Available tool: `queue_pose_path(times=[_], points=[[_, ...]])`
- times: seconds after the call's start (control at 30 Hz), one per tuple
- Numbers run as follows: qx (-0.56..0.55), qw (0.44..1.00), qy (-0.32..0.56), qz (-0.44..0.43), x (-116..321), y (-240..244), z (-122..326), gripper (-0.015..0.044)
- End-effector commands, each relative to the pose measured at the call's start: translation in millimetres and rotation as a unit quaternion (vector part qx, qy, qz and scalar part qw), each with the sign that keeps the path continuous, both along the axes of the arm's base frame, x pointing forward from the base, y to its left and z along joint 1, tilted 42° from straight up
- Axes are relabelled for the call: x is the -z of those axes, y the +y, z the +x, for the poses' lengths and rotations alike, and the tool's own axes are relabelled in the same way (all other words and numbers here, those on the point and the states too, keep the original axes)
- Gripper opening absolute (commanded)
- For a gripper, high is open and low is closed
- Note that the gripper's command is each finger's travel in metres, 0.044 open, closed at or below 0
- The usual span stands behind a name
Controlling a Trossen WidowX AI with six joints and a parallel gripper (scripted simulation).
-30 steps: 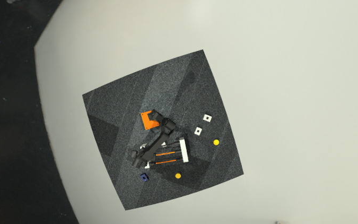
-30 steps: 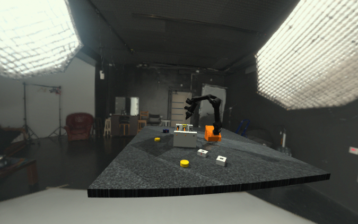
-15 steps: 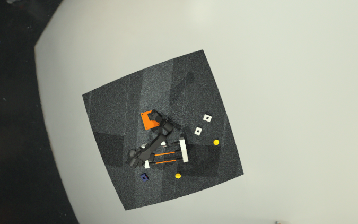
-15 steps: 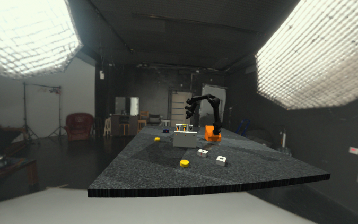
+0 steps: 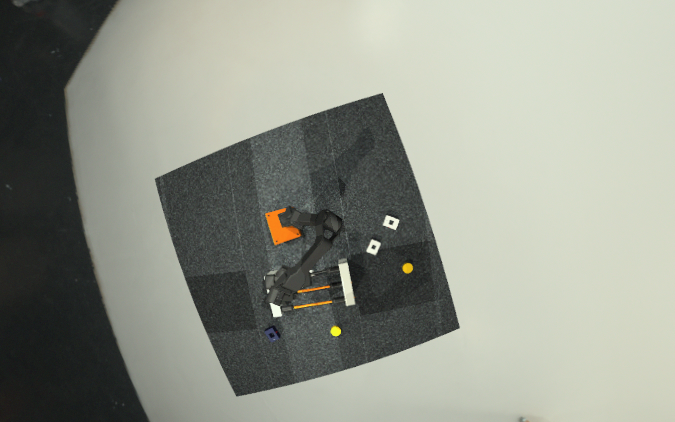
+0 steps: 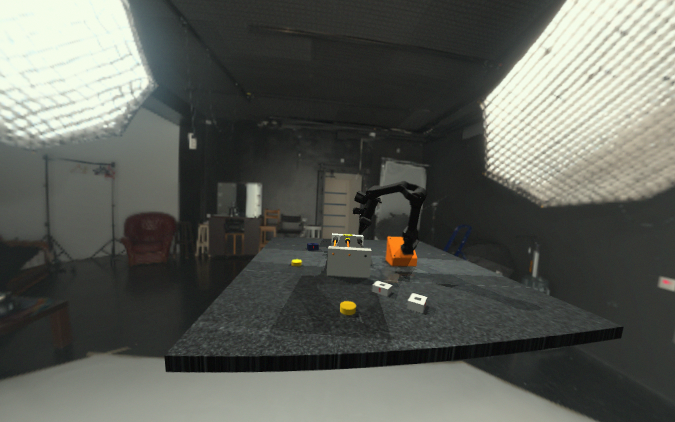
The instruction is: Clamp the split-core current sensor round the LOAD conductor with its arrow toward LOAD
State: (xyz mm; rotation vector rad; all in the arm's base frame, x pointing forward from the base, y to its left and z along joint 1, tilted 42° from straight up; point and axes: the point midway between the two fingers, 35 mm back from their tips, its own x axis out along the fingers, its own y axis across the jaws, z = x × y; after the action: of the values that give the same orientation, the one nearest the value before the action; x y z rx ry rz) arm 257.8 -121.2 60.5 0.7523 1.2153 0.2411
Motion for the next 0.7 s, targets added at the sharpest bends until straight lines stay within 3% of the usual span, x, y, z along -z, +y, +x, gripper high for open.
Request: queue_pose_path(times=[0.0,0.1,0.67], points=[[-0.059,0.998,-0.023,0.008,-5,50,-22,0.0322],[-0.099,0.994,-0.041,0.012,-7,81,-39,0.0322],[-0.101,0.994,-0.042,0.011,7,94,-34,0.0322]])
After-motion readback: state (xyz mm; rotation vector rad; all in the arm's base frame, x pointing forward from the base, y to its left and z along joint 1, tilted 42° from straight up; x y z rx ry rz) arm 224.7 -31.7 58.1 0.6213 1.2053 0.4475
